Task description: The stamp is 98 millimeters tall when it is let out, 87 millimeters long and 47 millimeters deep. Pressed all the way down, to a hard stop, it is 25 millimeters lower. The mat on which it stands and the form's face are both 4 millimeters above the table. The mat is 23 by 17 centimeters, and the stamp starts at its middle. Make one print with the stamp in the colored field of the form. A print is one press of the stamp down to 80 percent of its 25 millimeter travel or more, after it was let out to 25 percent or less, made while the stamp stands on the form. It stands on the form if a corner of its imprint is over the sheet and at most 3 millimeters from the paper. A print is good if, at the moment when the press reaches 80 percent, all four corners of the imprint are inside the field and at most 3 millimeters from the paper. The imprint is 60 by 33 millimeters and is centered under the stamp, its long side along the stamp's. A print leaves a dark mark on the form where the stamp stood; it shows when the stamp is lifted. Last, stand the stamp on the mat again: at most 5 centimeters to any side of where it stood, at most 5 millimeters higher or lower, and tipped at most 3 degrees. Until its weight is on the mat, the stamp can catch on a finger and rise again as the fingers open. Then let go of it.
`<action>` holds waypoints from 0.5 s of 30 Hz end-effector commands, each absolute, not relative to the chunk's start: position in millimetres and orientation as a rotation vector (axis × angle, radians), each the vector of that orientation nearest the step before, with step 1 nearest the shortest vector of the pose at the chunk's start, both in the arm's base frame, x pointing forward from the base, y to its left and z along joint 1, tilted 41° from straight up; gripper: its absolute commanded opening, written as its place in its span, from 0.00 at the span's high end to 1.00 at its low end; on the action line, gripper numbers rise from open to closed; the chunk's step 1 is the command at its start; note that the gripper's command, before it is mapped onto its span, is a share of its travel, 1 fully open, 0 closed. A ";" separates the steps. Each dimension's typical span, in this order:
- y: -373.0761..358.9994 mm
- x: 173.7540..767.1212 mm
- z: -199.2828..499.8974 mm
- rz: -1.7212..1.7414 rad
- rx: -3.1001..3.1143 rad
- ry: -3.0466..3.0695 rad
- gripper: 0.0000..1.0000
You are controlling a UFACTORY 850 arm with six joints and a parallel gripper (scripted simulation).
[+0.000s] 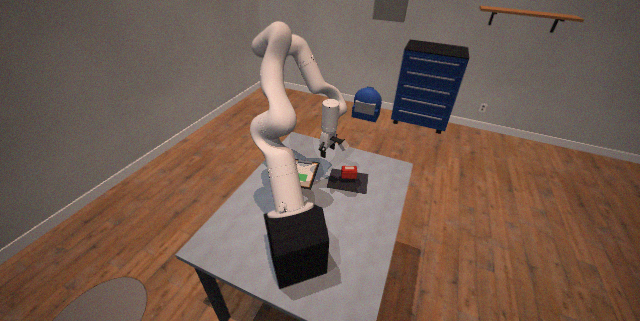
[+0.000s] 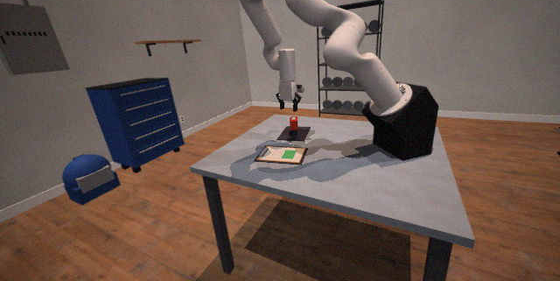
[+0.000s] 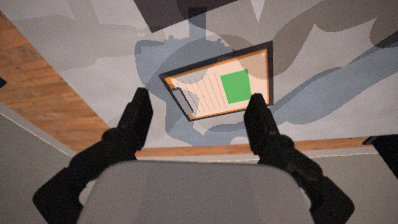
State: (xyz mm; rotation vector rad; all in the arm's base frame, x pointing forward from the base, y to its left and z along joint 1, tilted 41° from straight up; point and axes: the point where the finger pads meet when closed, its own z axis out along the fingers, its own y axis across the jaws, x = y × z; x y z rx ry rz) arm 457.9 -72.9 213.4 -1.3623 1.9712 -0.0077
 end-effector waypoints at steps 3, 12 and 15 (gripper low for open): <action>12.1 416.4 229.6 0.161 -0.965 2.215 0.00; 65.6 365.4 227.5 0.370 -0.480 2.384 0.00; 75.6 352.2 225.4 0.442 -0.286 2.433 0.00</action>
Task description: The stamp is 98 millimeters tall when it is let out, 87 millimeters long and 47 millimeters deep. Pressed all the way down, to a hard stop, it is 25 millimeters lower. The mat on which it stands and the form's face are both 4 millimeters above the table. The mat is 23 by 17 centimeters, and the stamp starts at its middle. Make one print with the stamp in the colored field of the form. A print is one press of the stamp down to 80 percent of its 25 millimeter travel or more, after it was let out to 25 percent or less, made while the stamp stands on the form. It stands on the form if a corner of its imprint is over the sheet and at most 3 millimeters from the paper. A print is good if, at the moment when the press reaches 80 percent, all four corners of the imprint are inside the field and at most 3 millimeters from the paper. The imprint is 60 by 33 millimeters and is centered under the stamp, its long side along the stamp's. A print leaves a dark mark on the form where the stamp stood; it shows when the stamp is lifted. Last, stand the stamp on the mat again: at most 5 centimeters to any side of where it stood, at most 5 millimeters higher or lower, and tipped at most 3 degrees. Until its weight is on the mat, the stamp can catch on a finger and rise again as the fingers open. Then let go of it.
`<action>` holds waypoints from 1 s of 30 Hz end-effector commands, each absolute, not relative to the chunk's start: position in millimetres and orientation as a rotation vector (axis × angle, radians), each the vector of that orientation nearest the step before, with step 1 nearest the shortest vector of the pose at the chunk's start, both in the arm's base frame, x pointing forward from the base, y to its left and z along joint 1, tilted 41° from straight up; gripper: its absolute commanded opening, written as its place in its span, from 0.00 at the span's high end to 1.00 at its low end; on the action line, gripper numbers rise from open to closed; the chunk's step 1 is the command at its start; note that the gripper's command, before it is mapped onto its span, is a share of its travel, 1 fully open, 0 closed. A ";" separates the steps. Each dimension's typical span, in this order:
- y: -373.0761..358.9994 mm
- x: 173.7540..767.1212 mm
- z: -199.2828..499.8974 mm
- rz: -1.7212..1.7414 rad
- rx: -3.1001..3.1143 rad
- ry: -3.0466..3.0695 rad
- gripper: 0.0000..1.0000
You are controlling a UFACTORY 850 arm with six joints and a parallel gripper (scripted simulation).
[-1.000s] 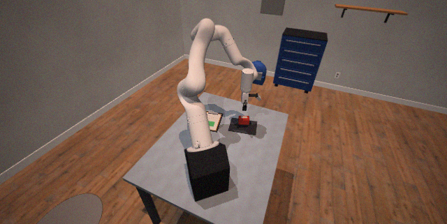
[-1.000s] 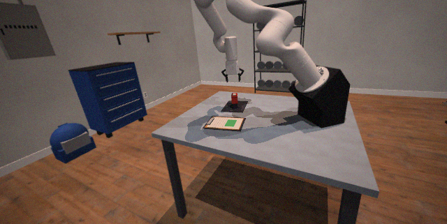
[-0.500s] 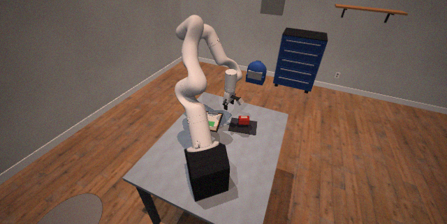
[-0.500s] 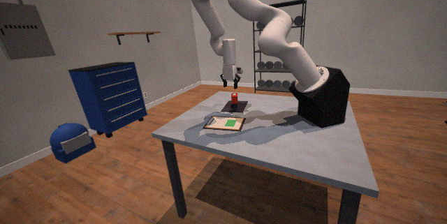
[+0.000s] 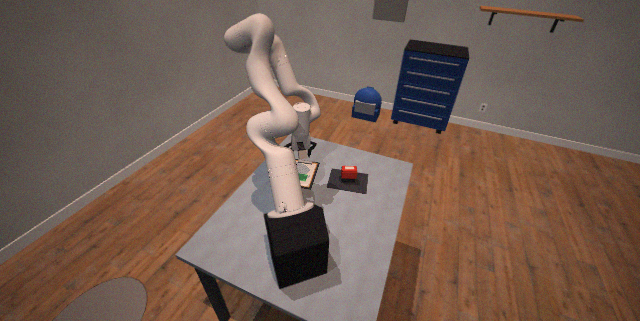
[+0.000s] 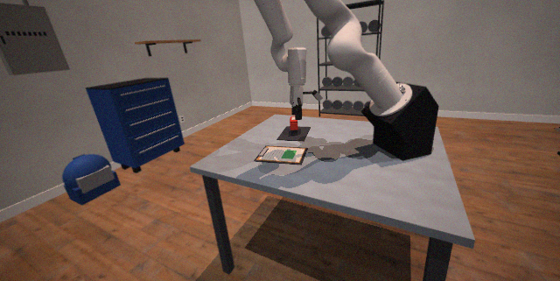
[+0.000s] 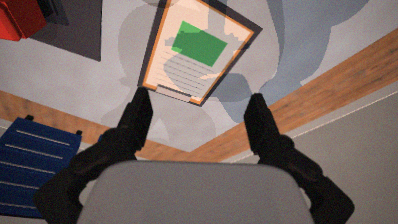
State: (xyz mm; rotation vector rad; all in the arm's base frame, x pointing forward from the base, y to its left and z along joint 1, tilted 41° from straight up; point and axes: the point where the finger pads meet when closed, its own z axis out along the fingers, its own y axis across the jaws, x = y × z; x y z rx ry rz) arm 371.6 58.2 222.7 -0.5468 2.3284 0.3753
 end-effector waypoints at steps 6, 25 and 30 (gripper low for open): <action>81.4 343.6 223.8 0.533 0.032 2.509 0.00; 109.7 383.8 168.7 0.532 0.032 2.511 0.00; 109.7 383.8 168.7 0.532 0.032 2.511 0.00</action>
